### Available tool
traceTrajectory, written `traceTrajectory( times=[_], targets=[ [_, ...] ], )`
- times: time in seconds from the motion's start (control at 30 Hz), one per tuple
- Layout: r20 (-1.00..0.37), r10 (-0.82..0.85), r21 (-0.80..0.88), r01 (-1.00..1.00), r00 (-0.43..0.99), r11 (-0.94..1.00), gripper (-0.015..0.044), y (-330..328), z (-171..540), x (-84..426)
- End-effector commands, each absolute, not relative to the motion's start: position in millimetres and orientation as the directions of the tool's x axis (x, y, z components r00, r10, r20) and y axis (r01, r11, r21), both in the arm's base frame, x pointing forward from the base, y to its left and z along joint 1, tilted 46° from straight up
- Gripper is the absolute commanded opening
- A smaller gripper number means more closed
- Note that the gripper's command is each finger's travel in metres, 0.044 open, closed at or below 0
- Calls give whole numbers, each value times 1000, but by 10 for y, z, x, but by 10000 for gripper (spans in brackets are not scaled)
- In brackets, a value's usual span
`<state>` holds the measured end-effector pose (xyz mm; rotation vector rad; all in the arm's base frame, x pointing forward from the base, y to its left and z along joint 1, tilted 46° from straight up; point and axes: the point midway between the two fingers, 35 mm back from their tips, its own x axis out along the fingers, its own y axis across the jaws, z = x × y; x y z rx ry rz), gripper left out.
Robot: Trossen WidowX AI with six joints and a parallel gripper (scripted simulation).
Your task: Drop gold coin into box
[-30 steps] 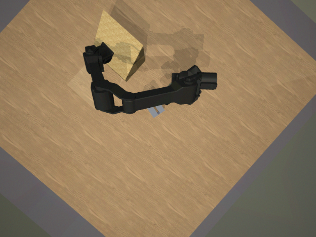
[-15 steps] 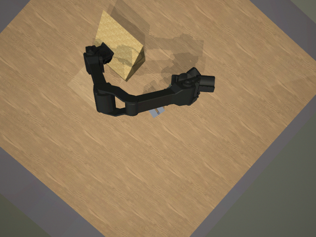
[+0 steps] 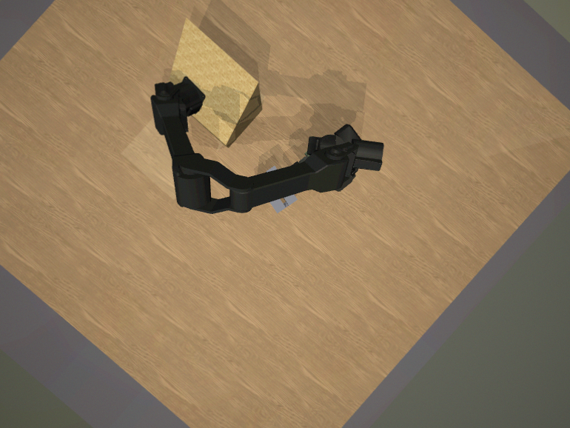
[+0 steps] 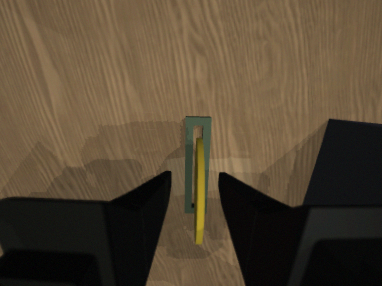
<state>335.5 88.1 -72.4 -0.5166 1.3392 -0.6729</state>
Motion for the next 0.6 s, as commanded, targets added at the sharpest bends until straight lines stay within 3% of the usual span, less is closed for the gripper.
traceTrajectory(
  times=[0.0, 0.2, 0.4, 0.57],
  targets=[
    [-699, -709, -697, 138, 90, 704, 161, 814, -773, 3336],
    [-698, -710, -697, 139, 91, 703, 161, 760, -821, 3336],
    [-698, -710, -697, 139, 91, 703, 3, 760, -821, 3336],
    [-698, -710, -697, 139, 91, 703, 0, 760, -821, 3336]
  ],
)
